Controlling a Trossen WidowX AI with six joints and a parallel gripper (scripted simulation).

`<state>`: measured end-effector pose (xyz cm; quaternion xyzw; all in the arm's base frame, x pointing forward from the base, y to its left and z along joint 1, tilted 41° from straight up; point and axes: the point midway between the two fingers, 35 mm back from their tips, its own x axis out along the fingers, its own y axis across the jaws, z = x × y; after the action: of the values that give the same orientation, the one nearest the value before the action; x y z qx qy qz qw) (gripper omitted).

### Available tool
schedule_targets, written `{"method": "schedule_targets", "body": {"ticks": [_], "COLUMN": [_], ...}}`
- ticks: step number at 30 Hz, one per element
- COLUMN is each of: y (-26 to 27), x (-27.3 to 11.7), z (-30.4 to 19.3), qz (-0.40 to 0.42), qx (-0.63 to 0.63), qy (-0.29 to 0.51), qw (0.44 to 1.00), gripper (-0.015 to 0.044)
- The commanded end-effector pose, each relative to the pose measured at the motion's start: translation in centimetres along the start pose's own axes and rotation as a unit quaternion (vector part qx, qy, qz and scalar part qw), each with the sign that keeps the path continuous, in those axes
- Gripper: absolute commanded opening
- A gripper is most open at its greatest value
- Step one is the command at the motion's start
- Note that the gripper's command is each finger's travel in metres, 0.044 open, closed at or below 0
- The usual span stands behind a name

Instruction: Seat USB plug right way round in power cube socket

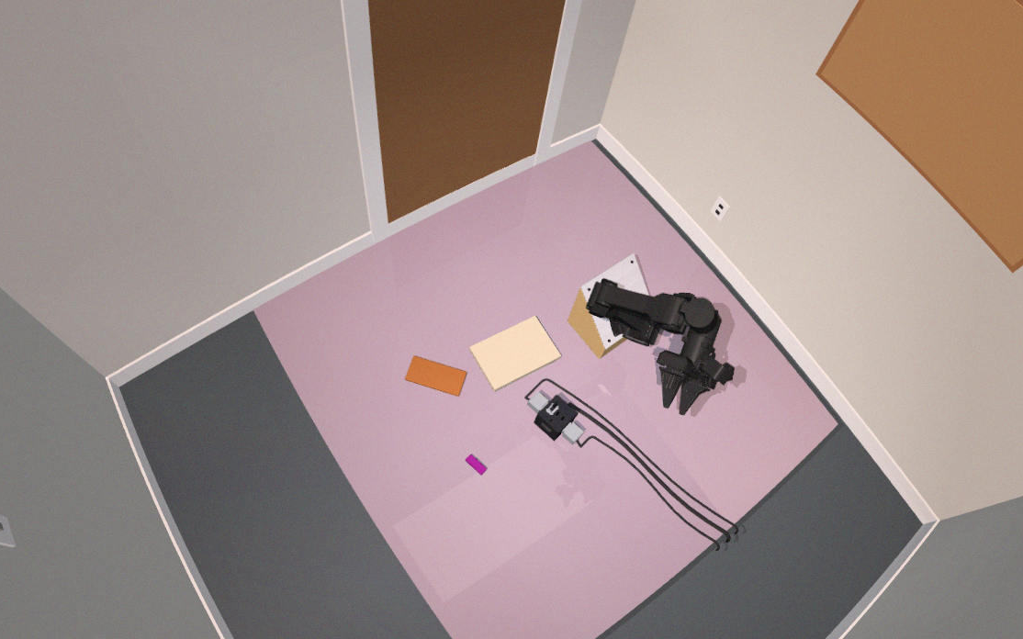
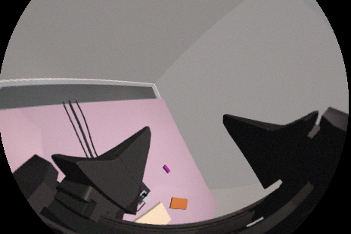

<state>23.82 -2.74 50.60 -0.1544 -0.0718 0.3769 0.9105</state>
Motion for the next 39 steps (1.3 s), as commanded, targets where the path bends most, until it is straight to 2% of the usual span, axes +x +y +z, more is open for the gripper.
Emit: {"method": "schedule_targets", "body": {"ticks": [1,6,10,14,19,24,31,35,39], "y": [0.1,4.2,8.8,13.9,18.3,21.4,22.1,21.5,20.0], "x": [-0.1,-2.8,-2.9,-1.0,2.9,8.6,15.2,17.4,17.9], "z": [0.2,5.4,8.4,9.6,8.4,4.2,-5.1,-11.4,-17.7], "qz": [-0.003,-0.063,-0.088,-0.082,-0.060,0.004,0.135,0.228,0.312], "qx": [-0.006,-0.158,-0.284,-0.385,-0.470,-0.572,-0.626,-0.613,-0.561], "qy": [-0.002,-0.041,-0.048,-0.037,0.008,0.090,0.204,0.254,0.300], "qw": [1.000,0.985,0.954,0.918,0.881,0.815,0.741,0.712,0.706], "gripper": [0.0426,0.0440,0.0440,0.0440,0.0440,0.0440,0.0440,0.0440,0.0440]}}
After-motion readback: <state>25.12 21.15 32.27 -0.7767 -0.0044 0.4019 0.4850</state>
